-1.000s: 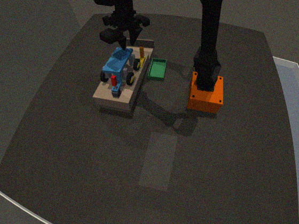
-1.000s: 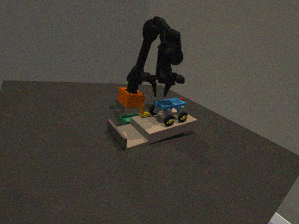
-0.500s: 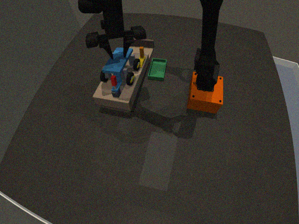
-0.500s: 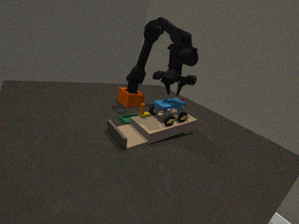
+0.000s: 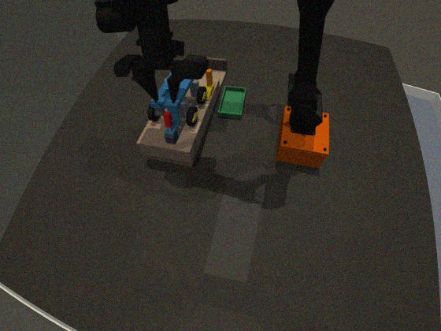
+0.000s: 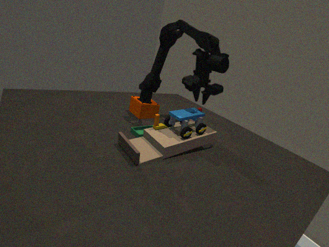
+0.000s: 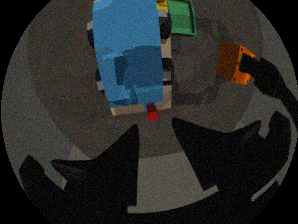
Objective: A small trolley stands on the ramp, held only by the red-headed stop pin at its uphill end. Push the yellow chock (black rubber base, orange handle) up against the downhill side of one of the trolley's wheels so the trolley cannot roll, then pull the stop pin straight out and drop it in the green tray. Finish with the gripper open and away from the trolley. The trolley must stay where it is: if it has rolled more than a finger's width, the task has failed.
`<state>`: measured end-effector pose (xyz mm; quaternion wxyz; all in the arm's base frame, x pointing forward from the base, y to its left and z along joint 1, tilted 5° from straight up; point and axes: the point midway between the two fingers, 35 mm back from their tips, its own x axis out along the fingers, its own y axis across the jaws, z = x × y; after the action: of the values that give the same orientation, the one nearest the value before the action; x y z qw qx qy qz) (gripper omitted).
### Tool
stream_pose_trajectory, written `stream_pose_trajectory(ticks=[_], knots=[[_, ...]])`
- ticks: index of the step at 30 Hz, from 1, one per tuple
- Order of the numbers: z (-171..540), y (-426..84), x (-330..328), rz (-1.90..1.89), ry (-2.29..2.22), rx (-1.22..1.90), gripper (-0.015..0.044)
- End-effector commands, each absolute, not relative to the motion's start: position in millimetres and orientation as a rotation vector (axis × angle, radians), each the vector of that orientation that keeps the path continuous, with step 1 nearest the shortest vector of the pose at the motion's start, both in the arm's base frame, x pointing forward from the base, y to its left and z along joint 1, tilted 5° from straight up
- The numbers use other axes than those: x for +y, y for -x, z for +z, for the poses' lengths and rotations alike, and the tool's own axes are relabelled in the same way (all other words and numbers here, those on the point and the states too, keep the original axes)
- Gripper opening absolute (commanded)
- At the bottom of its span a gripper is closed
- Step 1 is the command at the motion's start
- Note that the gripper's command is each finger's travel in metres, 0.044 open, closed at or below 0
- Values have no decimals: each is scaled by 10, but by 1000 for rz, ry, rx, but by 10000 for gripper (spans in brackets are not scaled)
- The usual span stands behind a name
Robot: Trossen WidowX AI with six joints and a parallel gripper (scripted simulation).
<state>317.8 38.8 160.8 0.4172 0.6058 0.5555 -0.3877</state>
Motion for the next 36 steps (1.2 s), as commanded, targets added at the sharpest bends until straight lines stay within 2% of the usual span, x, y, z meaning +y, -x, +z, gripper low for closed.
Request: stream_pose_trajectory(ticks=[1, 36], knots=[[1626, -3173, 423, -1000, -1551, 1390, 190], [1272, -3206, 558, -999, -1552, 1391, 190]])
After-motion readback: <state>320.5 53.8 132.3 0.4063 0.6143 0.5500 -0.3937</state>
